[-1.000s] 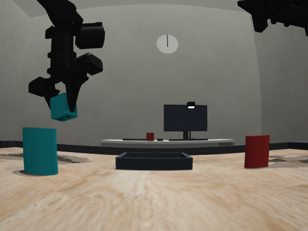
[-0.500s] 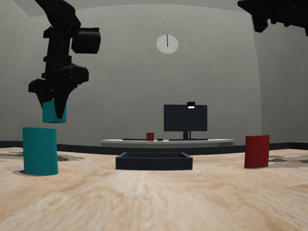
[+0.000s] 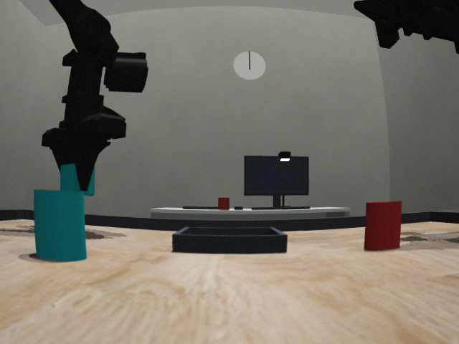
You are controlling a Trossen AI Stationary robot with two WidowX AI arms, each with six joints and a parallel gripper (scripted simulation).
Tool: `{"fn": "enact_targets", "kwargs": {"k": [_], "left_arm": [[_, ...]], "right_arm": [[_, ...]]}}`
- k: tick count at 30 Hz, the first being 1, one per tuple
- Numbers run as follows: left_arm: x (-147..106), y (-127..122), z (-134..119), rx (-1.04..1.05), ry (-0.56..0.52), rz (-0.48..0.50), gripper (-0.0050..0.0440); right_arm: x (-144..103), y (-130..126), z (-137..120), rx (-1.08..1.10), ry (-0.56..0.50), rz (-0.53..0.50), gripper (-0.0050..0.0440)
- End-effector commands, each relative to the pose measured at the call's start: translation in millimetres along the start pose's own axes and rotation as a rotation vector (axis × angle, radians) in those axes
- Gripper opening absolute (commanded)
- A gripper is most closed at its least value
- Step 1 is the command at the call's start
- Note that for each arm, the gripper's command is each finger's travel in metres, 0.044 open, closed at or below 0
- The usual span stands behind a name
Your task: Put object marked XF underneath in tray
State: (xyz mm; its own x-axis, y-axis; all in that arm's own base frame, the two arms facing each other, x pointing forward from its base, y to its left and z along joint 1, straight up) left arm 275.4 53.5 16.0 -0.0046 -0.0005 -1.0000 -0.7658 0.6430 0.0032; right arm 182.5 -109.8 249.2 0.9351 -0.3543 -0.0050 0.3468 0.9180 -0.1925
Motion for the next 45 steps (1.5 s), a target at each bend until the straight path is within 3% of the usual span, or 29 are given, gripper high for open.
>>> {"fn": "enact_targets", "kwargs": {"k": [1, 12, 34, 39, 41, 45], "left_arm": [[11.3, 0.1, 1.5, 0.005, -0.004, -0.001, 0.0171], [36.8, 1.1, 0.5, 0.006, -0.004, -0.004, 0.0171], [58.7, 1.5, -0.2, 0.007, -0.004, -0.004, 0.0171], [50.3, -2.8, 3.9, 0.003, -0.024, -0.019, 0.0291], [50.3, -2.8, 3.9, 0.003, -0.024, -0.019, 0.0291], [50.3, -2.8, 3.9, 0.003, -0.024, -0.019, 0.0387]], "right_arm": [[-0.8, -0.8, 6.5, -0.004, -0.014, -0.004, -0.005], [-0.8, -0.8, 6.5, -0.004, -0.014, -0.004, -0.005], [-0.8, -0.8, 6.5, -0.004, -0.014, -0.004, -0.005], [-0.8, -0.8, 6.5, -0.004, -0.014, -0.004, -0.005], [-0.8, -0.8, 6.5, -0.004, -0.014, -0.004, -0.005], [-0.8, -0.8, 6.5, -0.004, -0.014, -0.004, -0.005]]}}
Point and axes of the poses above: on each arm, the point midway between the two fingers, 35 mm back from their tips, its own x axis out along the fingers, its own y axis across the jaws, z = x × y, the point moved 1 cm from there along -x, back along the fingers, and after that the axes turned 11 degrees about -x, right-handed, at the moved point
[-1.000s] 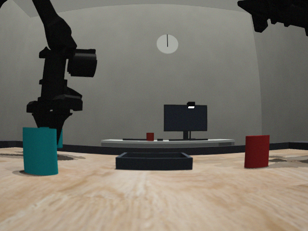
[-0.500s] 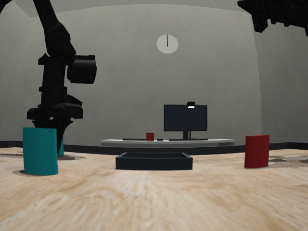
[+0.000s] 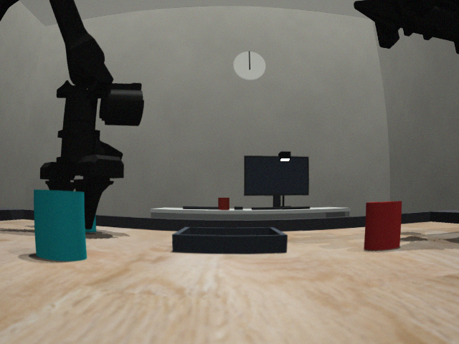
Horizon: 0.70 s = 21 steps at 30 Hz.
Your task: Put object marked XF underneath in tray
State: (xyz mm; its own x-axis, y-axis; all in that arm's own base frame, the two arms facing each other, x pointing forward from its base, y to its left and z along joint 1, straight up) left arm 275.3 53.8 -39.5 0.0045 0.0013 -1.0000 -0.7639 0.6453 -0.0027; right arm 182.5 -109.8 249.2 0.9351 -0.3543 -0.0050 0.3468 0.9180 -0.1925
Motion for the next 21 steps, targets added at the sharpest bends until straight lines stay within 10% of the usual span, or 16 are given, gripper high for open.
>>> {"fn": "enact_targets", "kwargs": {"k": [1, 21], "left_arm": [[-5.1, -2.9, 3.7, 0.0, -0.017, -0.013, 0.04], [-80.7, -3.6, 5.7, 0.004, -0.028, -0.023, 0.04]], "right_arm": [[-0.8, -0.8, 6.5, -0.004, -0.014, -0.004, -0.005], [-0.8, -0.8, 6.5, -0.004, -0.014, -0.004, -0.005]]}}
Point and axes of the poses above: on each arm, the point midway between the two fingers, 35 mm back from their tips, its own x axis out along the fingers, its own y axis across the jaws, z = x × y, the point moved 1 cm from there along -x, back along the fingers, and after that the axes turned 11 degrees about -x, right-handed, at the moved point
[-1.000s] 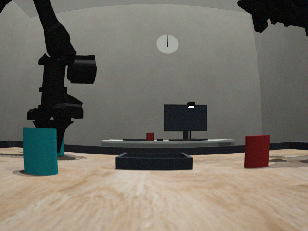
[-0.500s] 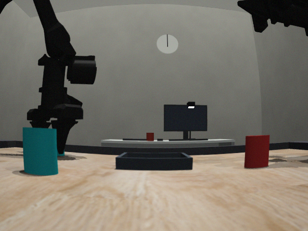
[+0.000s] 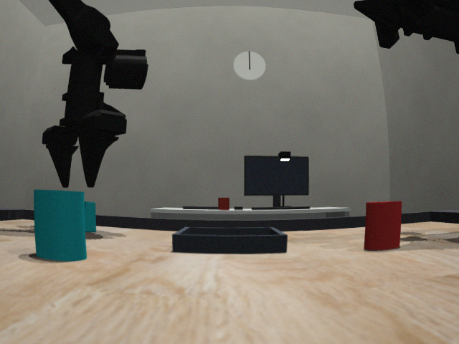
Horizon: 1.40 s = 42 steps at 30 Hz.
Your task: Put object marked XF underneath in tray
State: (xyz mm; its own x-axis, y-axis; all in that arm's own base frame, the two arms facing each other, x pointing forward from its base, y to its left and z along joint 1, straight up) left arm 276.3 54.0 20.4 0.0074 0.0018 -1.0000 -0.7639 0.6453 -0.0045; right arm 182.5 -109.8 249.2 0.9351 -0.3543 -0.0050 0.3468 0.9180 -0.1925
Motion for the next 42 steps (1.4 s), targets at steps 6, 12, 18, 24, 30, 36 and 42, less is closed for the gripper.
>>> {"fn": "enact_targets", "kwargs": {"k": [6, 12, 18, 24, 30, 36, 42], "left_arm": [[-32.2, -11.1, -0.5, 0.073, -0.111, -0.137, 0.028], [-66.1, -26.7, -1.0, 0.184, -0.294, -0.331, 0.0184], [-120.1, -40.3, -12.1, 0.359, -0.58, -0.58, 0.004], [-170.9, -42.8, -32.8, 0.525, -0.87, -0.776, 0.0], [-207.7, -37.6, -54.9, 0.648, -1.11, -0.902, 0.0], [-230.3, -29.5, -73.5, 0.73, -1.289, -0.974, -0.0002], [-235.3, -34.5, -71.8, 0.712, -1.254, -0.992, 0.0048]], "right_arm": [[-0.8, -0.8, 6.5, -0.004, -0.014, -0.004, -0.005], [-0.8, -0.8, 6.5, -0.004, -0.014, -0.004, -0.005], [-0.8, -0.8, 6.5, -0.004, -0.014, -0.004, -0.005], [-0.8, -0.8, 6.5, -0.004, -0.014, -0.004, -0.005], [-0.8, -0.8, 6.5, -0.004, -0.014, -0.004, -0.005], [-0.8, -0.8, 6.5, -0.004, -0.014, -0.004, -0.005], [-0.8, -0.8, 6.5, -0.004, -0.014, -0.004, -0.005]]}}
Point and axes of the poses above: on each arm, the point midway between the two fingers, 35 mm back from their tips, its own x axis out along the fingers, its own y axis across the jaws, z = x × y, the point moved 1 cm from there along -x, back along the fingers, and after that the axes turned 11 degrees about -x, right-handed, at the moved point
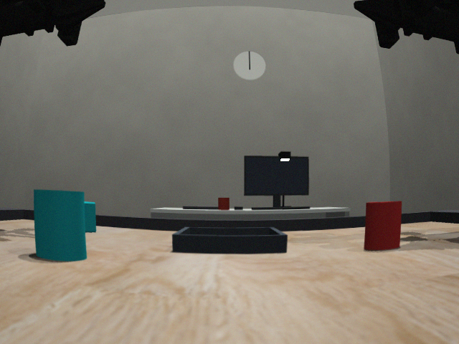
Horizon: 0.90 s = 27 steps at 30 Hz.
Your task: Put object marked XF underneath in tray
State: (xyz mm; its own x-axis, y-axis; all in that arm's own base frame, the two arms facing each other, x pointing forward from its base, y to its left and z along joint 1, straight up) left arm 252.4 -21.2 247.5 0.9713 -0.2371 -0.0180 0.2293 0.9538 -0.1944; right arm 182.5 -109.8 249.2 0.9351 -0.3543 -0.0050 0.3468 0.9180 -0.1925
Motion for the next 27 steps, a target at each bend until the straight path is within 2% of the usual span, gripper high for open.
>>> {"fn": "enact_targets", "kwargs": {"k": [1, 4, 9, 16, 18, 19, 22, 27], "left_arm": [[2.5, -3.3, 7.4, -0.017, -0.005, -0.015, 0.0048], [16.0, -5.6, 0.4, -0.161, 0.087, -0.007, 0.012], [51.1, -20.2, -25.7, -0.491, 0.327, 0.044, 0.024], [83.9, -44.1, -63.3, -0.846, 0.609, 0.214, 0.04], [83.9, -44.1, -63.3, -0.846, 0.609, 0.214, 0.04], [85.9, -47.4, -70.9, -0.886, 0.654, 0.253, 0.04], [98.0, -63.4, -96.8, -1.02, 0.78, 0.4, 0.04], [108.2, -86.8, -135.0, -1.153, 0.91, 0.644, 0.04]], "right_arm": [[-0.8, -0.8, 6.5, -0.004, -0.014, -0.004, -0.005], [-0.8, -0.8, 6.5, -0.004, -0.014, -0.004, -0.005], [-0.8, -0.8, 6.5, -0.004, -0.014, -0.004, -0.005], [-0.8, -0.8, 6.5, -0.004, -0.014, -0.004, -0.005], [-0.8, -0.8, 6.5, -0.004, -0.014, -0.004, -0.005], [-0.8, -0.8, 6.5, -0.004, -0.014, -0.004, -0.005], [-0.8, -0.8, 6.5, -0.004, -0.014, -0.004, -0.005], [-0.8, -0.8, 6.5, -0.004, -0.014, -0.004, -0.005]]}}
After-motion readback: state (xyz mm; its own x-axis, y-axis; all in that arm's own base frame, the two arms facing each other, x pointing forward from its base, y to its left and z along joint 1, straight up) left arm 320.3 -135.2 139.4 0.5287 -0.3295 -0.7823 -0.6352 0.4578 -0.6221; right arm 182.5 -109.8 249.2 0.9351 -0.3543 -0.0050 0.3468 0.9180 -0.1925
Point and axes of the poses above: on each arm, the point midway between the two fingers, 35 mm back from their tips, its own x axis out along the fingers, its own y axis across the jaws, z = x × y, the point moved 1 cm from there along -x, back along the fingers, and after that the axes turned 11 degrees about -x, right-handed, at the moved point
